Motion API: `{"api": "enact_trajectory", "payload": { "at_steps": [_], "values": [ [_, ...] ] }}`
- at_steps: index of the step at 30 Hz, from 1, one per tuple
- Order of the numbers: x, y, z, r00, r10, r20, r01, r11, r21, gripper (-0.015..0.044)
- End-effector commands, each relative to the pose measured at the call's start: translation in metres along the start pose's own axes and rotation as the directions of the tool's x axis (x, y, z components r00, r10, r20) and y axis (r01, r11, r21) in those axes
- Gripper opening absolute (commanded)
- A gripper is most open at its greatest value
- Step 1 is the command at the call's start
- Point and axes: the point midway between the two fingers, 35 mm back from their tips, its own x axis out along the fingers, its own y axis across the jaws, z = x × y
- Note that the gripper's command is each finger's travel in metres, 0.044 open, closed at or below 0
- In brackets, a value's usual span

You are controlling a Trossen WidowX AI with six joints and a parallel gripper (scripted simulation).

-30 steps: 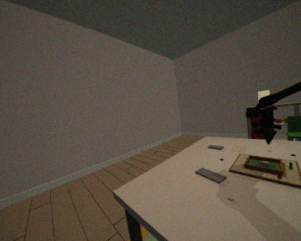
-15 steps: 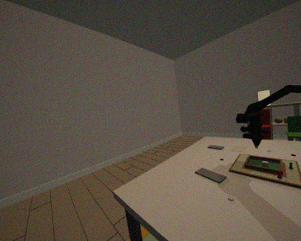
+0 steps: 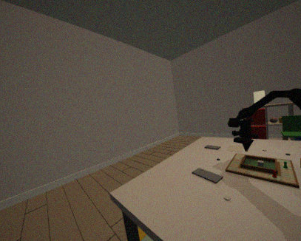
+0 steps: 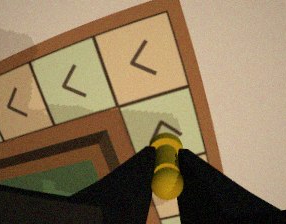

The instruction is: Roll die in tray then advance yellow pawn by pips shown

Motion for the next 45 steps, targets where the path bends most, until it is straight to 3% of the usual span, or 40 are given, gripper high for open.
{"api": "enact_trajectory", "payload": {
  "at_steps": [1,19,29,33,36,40,45],
  "values": [
    [0.018,0.0,-0.004,1.0,-0.002,-0.016,0.002,1.0,0.001,0.0],
    [0.038,0.0,-0.005,1.0,-0.002,-0.016,0.002,1.0,0.001,0.0],
    [0.031,0.0,-0.003,1.0,-0.001,-0.012,0.001,1.0,0.004,0.0263],
    [-0.013,0.0,-0.002,1.0,-0.001,-0.015,0.001,1.0,0.001,0.0368],
    [-0.016,0.0,-0.002,1.0,-0.001,-0.016,0.001,1.0,0.001,0.044],
    [-0.022,0.004,-0.009,1.0,-0.001,-0.016,0.001,1.0,-0.016,0.044],
    [-0.061,0.028,-0.067,1.0,0.002,-0.021,-0.005,0.99,-0.142,0.044]
  ]
}}
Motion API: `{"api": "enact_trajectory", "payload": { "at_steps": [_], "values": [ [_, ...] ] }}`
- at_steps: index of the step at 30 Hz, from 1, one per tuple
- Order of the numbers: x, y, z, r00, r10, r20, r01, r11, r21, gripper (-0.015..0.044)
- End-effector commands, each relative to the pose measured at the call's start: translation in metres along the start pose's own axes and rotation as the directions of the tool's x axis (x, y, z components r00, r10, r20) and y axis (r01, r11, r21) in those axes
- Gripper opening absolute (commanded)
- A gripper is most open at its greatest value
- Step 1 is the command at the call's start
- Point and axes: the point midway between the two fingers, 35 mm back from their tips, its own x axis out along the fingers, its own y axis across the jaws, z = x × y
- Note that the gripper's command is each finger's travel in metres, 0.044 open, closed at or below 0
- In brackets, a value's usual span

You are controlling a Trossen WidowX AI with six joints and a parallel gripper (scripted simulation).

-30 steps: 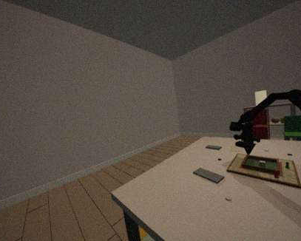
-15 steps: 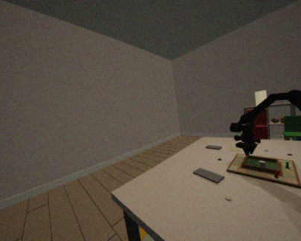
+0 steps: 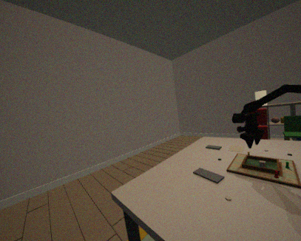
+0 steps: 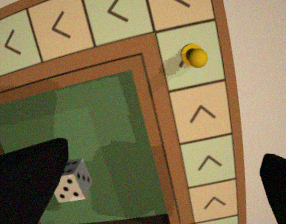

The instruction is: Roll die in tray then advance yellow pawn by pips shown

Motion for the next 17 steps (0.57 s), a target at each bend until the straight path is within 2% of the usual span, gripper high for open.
{"api": "enact_trajectory", "payload": {
  "at_steps": [1,8,9,17],
  "values": [
    [-0.025,0.019,-0.039,1.0,0.009,0.008,-0.008,0.996,-0.093,0.044],
    [-0.05,0.034,-0.131,1.0,0.01,0.0,-0.009,0.962,-0.274,0.044],
    [-0.048,0.033,-0.097,1.0,0.011,0.019,-0.006,0.977,-0.212,0.044],
    [-0.048,0.033,-0.097,1.0,0.011,0.019,-0.006,0.977,-0.212,0.044]
  ]
}}
